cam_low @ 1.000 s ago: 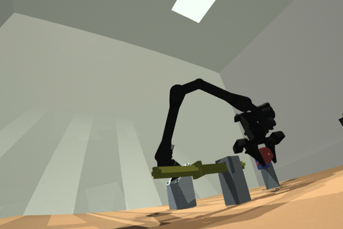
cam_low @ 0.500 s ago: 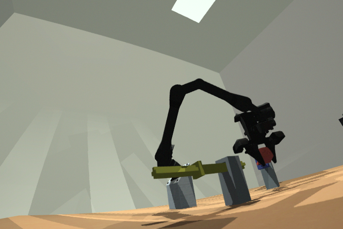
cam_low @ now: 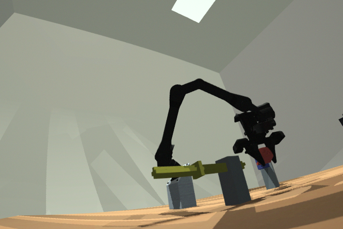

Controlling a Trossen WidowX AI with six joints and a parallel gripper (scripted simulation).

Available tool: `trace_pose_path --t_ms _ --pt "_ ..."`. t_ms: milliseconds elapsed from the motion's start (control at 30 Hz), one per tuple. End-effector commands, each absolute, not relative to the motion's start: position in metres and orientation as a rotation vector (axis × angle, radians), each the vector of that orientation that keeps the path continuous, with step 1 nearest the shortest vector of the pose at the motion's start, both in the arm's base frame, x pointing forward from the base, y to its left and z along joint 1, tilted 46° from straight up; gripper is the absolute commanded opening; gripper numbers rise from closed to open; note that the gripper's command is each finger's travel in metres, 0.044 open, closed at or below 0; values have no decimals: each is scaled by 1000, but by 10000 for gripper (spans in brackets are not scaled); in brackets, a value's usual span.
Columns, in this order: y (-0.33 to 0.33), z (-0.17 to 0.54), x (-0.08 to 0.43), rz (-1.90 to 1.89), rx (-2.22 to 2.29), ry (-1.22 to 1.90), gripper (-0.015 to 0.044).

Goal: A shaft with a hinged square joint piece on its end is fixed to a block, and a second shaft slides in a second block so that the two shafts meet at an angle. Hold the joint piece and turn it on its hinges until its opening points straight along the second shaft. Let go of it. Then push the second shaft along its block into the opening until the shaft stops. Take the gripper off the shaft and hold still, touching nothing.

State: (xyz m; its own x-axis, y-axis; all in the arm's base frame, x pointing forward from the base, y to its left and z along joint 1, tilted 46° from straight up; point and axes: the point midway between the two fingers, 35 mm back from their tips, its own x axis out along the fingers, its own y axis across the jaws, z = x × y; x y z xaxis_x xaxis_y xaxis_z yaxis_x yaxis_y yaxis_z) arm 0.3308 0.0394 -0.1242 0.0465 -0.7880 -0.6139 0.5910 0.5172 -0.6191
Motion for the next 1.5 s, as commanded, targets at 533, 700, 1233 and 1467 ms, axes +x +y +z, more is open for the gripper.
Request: trace_pose_path --t_ms 533,700,1233,1467 --pt "39 -124 331 -1064 -224 1095 182" --pt "39 -124 331 -1064 -224 1095 182" --pt "39 -124 331 -1064 -224 1095 182" --pt "39 -124 331 -1065 -220 1096 147"
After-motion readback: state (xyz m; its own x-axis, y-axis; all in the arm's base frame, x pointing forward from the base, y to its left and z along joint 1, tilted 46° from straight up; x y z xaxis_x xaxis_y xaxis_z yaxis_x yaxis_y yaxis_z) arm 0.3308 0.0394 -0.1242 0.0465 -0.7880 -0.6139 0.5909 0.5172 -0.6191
